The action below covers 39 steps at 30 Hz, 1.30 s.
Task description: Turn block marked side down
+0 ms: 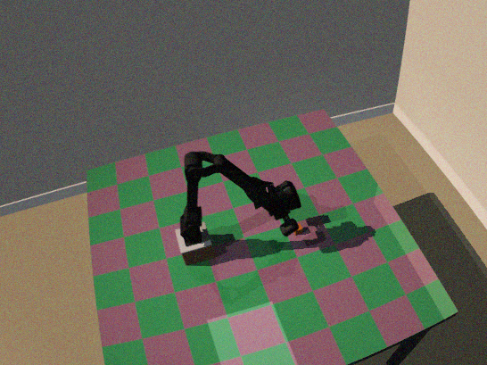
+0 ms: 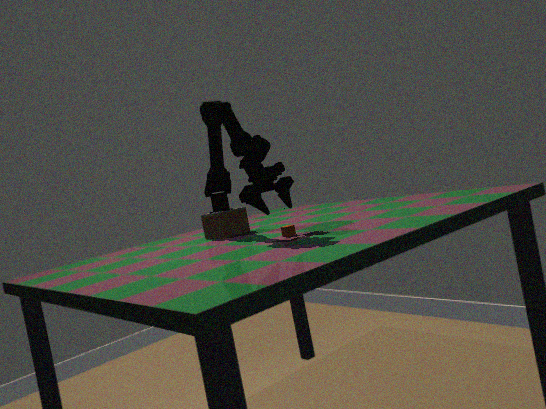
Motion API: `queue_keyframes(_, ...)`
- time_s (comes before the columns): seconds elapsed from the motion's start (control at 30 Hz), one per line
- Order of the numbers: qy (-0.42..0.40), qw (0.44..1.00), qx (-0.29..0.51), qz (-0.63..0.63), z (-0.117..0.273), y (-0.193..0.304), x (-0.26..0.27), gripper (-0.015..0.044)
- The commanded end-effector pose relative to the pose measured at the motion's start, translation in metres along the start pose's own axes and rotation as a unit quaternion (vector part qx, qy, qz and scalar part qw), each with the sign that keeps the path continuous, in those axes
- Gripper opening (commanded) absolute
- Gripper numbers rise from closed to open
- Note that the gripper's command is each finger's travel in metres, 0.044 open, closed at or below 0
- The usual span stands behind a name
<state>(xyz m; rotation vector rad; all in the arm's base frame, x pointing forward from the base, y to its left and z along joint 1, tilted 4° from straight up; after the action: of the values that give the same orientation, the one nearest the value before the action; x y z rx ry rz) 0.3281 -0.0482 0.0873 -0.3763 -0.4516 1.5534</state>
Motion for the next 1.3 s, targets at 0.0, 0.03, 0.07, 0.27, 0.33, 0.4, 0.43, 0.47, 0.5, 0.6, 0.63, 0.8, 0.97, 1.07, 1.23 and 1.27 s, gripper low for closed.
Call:
queue_keyframes(0.0, 0.002, 1.000, 0.021, 0.002, 0.002, -0.011, -0.001, 0.0440)
queue_keyframes(0.03, 0.001, 0.999, 0.035, 0.002, 0.001, -0.017, -0.002, 0.0440)
queue_keyframes(0.07, 0.001, 0.999, 0.050, 0.001, -0.001, -0.023, -0.002, 0.0440)
queue_keyframes(0.27, -0.002, 0.990, 0.139, -0.001, -0.008, -0.057, -0.004, 0.0440)
queue_keyframes(0.33, -0.003, 0.986, 0.168, 0.000, -0.010, -0.066, -0.005, 0.0440)
queue_keyframes(0.4, -0.004, 0.980, 0.197, 0.000, -0.011, -0.075, -0.005, 0.0440)
queue_keyframes(0.43, -0.005, 0.977, 0.212, 0.000, -0.011, -0.080, -0.005, 0.0440)
queue_keyframes(0.47, -0.005, 0.974, 0.227, 0.001, -0.011, -0.084, -0.005, 0.0440)
queue_keyframes(0.5, -0.005, 0.970, 0.241, 0.001, -0.011, -0.088, -0.004, 0.0440)
queue_keyframes(0.6, -0.006, 0.965, 0.262, 0.002, -0.011, -0.093, -0.004, 0.0440)
queue_keyframes(0.63, -0.006, 0.965, 0.262, 0.002, -0.011, -0.093, -0.004, 0.0440)
queue_keyframes(0.8, -0.006, 0.965, 0.262, 0.002, -0.011, -0.093, -0.004, 0.0440)
queue_keyframes(0.97, -0.006, 0.965, 0.262, 0.002, -0.013, -0.092, -0.004, 0.0440)
queue_keyframes(1.07, -0.006, 0.965, 0.262, 0.002, -0.039, -0.077, -0.004, 0.0440)
queue_keyframes(1.23, -0.006, 0.965, 0.262, 0.002, -0.041, -0.075, -0.004, 0.0440)
queue_keyframes(1.27, -0.006, 0.965, 0.262, 0.002, -0.041, -0.075, -0.004, 0.0440)
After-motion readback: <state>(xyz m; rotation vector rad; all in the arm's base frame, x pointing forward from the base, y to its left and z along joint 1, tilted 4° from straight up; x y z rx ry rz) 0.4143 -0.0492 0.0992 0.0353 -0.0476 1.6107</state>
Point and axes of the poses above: the point midway between the two fingers, 35 mm back from their tips, its own z axis back along the fingers, its own x axis across the jaws, y = z × x, the point moved 9 cm from there along z, back along the fingers, and after that the axes turned 2 degrees about z, right-handed, at the moved point
